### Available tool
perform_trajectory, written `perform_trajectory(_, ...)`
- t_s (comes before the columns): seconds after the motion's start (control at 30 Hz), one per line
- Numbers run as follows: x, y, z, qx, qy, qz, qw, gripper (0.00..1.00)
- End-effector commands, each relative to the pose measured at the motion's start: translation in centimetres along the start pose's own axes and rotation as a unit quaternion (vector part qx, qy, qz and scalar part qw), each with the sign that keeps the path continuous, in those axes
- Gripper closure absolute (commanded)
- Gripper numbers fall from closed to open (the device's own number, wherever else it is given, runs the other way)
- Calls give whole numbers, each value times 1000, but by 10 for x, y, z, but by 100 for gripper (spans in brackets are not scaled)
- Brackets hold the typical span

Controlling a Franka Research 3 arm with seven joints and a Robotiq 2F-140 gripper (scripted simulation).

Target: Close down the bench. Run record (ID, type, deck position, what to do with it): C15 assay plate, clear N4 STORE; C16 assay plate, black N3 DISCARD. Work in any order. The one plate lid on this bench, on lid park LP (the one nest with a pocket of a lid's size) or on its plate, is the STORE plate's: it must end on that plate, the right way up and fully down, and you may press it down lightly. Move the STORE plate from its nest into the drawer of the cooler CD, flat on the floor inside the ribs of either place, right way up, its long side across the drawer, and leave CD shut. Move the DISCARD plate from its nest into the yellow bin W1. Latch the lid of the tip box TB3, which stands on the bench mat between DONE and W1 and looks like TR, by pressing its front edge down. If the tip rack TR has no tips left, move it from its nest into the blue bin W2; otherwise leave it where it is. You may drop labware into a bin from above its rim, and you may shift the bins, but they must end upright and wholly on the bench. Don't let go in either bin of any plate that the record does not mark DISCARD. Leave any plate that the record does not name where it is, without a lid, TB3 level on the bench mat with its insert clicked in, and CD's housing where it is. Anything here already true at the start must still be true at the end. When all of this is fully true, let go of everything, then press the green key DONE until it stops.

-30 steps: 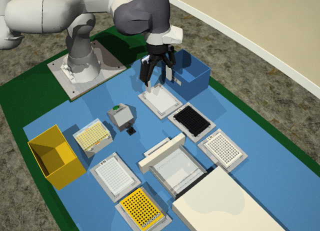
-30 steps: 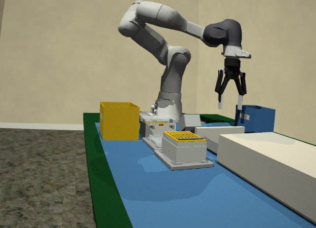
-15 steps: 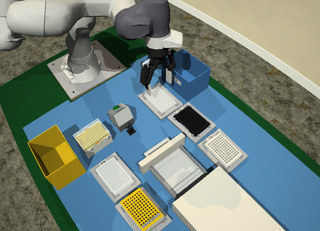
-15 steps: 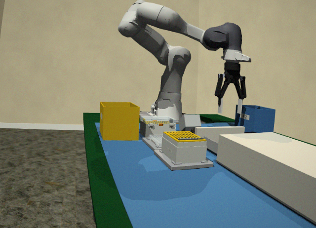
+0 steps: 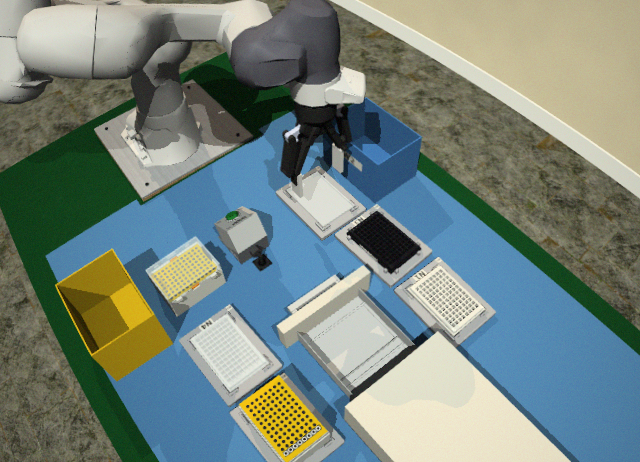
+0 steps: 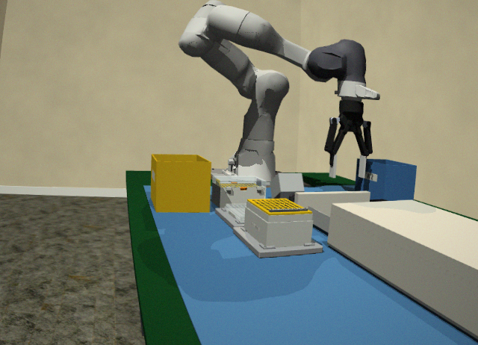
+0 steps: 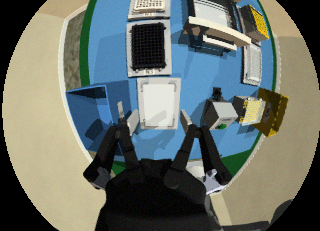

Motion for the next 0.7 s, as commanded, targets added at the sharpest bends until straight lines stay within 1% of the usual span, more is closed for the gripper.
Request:
perform_trajectory(0.0,0,5,-2,-2,3,4,1000,34)
perform_trajectory(0.67,-1,29,-2,-2,3,4,1000,34)
Point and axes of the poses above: the point where the finger pads meet when closed, its own y axis out along the fingers, its own z axis across the jaws, x = y × z, the point moved 9 cm from there along -y, back along the fingers, and after that the axes turned 1 degree about y, right-handed, at the moved point
